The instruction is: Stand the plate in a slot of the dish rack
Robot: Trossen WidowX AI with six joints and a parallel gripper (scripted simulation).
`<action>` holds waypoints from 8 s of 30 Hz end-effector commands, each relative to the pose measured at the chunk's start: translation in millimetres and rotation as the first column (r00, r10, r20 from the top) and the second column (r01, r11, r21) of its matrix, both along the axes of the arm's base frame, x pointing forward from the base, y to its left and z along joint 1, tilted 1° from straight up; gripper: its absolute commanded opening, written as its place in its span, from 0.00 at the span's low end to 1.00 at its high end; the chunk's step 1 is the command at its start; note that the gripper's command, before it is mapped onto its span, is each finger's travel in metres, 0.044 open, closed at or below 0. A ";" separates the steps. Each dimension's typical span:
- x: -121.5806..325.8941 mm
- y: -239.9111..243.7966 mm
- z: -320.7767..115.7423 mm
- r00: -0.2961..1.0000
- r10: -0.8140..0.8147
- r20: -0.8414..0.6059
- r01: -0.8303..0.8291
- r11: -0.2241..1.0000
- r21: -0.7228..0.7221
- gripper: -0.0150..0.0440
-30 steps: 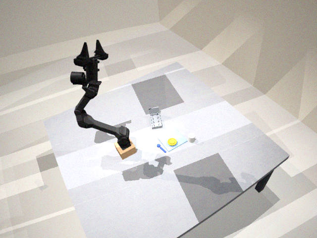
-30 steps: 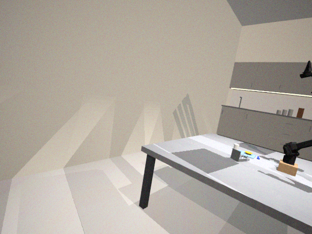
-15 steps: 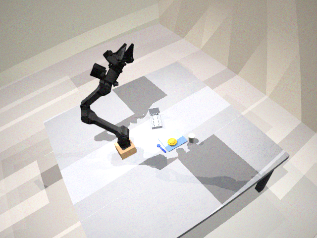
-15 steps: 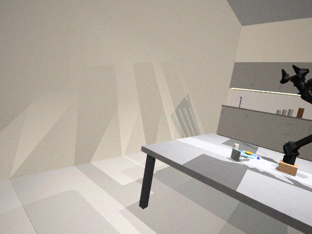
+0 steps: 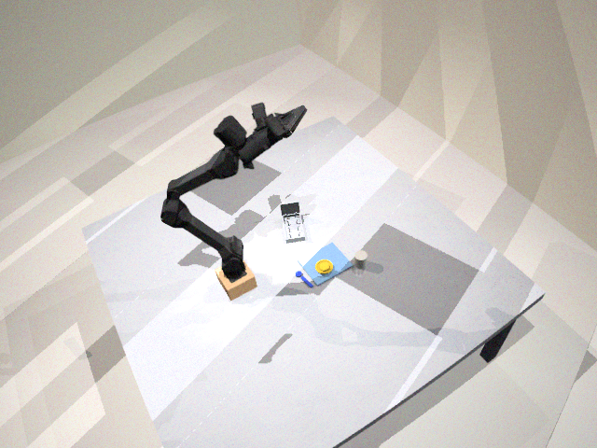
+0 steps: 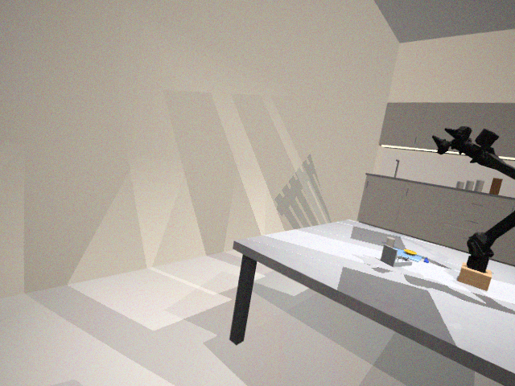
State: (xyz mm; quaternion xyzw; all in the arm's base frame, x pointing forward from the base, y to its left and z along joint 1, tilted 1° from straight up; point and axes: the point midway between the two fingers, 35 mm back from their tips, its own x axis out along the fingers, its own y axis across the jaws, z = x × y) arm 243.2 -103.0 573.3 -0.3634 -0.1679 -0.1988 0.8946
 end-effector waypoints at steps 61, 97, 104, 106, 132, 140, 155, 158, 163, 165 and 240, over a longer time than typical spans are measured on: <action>29.3 -46.4 -419.7 -0.089 0.495 -0.864 0.774 0.581 0.253 0.93; 36.8 -35.2 -562.9 -0.089 0.496 -0.864 0.774 0.580 0.254 0.93; 37.0 -35.9 -574.2 -0.089 0.496 -0.864 0.774 0.580 0.254 0.93; 37.0 -36.1 -577.5 -0.089 0.496 -0.864 0.774 0.580 0.254 0.93; 36.5 -36.4 -592.6 -0.089 0.496 -0.864 0.774 0.580 0.254 0.77; 37.4 -36.9 -589.4 -0.089 0.496 -0.864 0.774 0.580 0.254 0.58; 49.6 -43.9 -514.2 -0.087 0.495 -0.865 0.772 0.582 0.255 0.25; 50.2 -44.2 -498.8 -0.087 0.495 -0.865 0.772 0.582 0.256 0.25; 51.5 -45.2 -477.4 -0.087 0.495 -0.865 0.772 0.582 0.255 0.25; 51.7 -45.3 -468.8 -0.087 0.495 -0.865 0.772 0.582 0.255 0.25; 48.3 134.9 -520.2 -0.209 0.886 -0.413 0.345 0.462 0.817 0.25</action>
